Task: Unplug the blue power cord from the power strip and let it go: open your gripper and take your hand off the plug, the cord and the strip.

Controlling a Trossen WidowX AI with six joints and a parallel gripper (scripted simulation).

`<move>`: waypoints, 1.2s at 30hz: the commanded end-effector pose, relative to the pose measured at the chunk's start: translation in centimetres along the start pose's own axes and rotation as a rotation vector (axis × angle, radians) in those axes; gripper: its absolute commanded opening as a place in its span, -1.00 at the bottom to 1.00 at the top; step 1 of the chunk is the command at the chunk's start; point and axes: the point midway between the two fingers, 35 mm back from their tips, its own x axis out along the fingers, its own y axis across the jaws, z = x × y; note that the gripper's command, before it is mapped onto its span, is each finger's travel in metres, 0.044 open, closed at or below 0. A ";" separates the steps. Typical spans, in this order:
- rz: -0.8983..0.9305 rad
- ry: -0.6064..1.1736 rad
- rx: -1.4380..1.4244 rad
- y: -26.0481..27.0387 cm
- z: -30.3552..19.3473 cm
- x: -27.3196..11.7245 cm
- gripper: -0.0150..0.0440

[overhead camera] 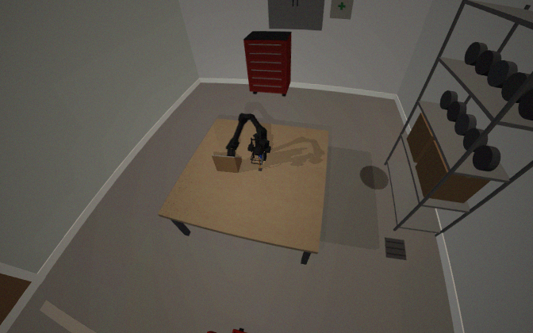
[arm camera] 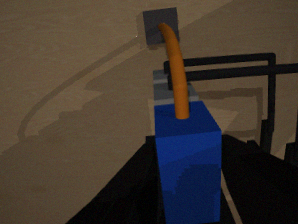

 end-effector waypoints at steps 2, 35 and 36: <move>0.001 0.000 0.000 0.0 0.0 0.0 -0.33; 0.002 -0.002 0.003 0.2 3.8 -0.4 -0.49; 0.002 -0.002 0.003 0.2 4.0 -0.4 -0.49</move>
